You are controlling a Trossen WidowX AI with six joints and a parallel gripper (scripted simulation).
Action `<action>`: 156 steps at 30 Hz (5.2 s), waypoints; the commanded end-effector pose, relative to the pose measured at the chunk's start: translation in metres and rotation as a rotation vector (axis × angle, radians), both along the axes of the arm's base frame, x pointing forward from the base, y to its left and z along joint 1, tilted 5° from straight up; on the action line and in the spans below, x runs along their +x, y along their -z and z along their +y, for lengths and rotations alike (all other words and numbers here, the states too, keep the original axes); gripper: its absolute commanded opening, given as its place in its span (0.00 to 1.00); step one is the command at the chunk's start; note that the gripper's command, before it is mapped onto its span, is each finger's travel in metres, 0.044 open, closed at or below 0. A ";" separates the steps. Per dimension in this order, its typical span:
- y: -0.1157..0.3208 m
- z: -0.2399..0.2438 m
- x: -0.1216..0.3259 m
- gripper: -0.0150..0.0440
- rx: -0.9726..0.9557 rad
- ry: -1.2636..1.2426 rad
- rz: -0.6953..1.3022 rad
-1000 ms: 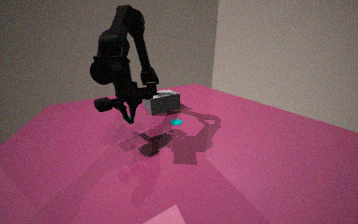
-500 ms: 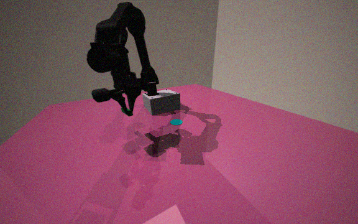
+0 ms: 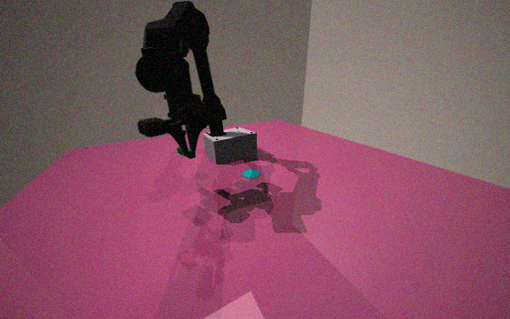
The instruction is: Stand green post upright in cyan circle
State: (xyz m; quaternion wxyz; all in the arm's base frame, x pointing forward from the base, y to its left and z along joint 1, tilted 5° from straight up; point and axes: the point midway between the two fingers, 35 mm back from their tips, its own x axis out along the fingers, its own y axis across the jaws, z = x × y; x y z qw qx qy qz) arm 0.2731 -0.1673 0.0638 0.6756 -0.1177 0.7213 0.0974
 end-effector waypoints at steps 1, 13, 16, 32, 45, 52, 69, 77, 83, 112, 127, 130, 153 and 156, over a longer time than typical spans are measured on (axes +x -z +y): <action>-0.004 0.014 0.003 0.29 0.006 -0.054 -0.006; -0.007 0.053 0.009 0.29 0.018 -0.207 -0.003; -0.007 0.062 0.009 0.29 0.021 -0.245 -0.002; -0.011 0.111 0.007 0.29 0.037 -0.448 0.004; -0.013 0.149 0.000 0.29 0.049 -0.613 0.010; -0.014 0.168 -0.007 0.29 0.056 -0.702 0.014; -0.013 0.192 -0.019 0.29 0.084 -0.825 0.024; -0.008 0.191 -0.022 0.29 0.128 -0.831 0.033; -0.006 0.190 -0.025 0.29 0.161 -0.835 0.037; 0.006 0.187 -0.037 0.29 0.324 -0.846 0.039; 0.011 0.186 -0.042 0.29 0.408 -0.847 0.025; 0.012 0.186 -0.043 0.29 0.424 -0.847 0.021; 0.017 0.186 -0.050 0.29 0.549 -0.846 -0.021; 0.017 0.186 -0.050 0.29 0.564 -0.846 -0.028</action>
